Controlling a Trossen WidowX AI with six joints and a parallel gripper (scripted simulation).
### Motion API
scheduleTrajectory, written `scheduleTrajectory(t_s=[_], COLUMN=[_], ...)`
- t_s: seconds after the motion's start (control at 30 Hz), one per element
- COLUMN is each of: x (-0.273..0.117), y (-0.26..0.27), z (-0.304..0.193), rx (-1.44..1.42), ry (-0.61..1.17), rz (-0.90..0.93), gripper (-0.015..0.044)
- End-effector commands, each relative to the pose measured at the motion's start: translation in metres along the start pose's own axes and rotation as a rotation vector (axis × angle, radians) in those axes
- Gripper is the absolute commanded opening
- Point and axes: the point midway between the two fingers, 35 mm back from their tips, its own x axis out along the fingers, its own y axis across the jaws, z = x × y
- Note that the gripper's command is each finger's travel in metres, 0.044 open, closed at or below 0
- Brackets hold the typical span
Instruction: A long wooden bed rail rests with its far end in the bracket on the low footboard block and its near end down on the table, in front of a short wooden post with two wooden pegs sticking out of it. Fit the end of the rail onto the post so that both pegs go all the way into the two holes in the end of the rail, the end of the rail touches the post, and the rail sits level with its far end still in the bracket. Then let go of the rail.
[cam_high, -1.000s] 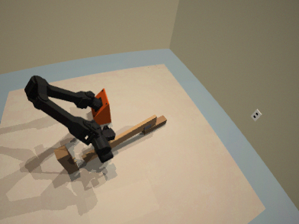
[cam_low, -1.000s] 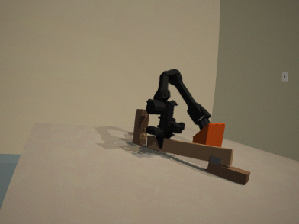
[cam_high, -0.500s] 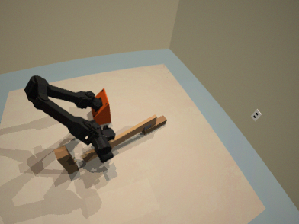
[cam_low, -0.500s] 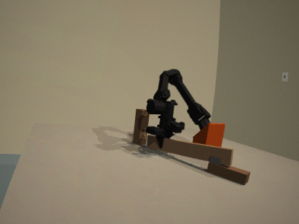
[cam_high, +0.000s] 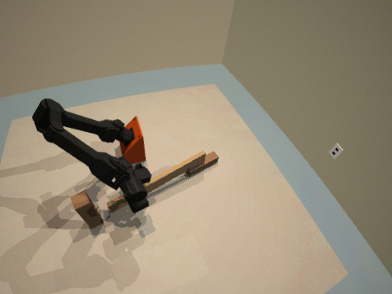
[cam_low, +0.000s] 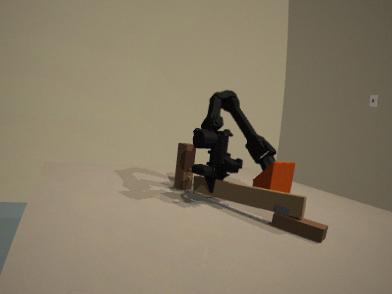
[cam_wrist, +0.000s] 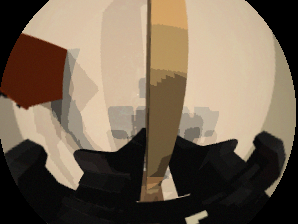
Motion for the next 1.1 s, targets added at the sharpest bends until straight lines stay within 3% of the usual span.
scheduleTrajectory(t_s=[0.0,1.07], x=[-0.004,-0.02], y=[-0.001,-0.001], z=[0.0,0.0], rx=[0.003,0.003], ry=[-0.005,-0.006], rz=[-0.006,-0.006], gripper=[0.0,0.0])
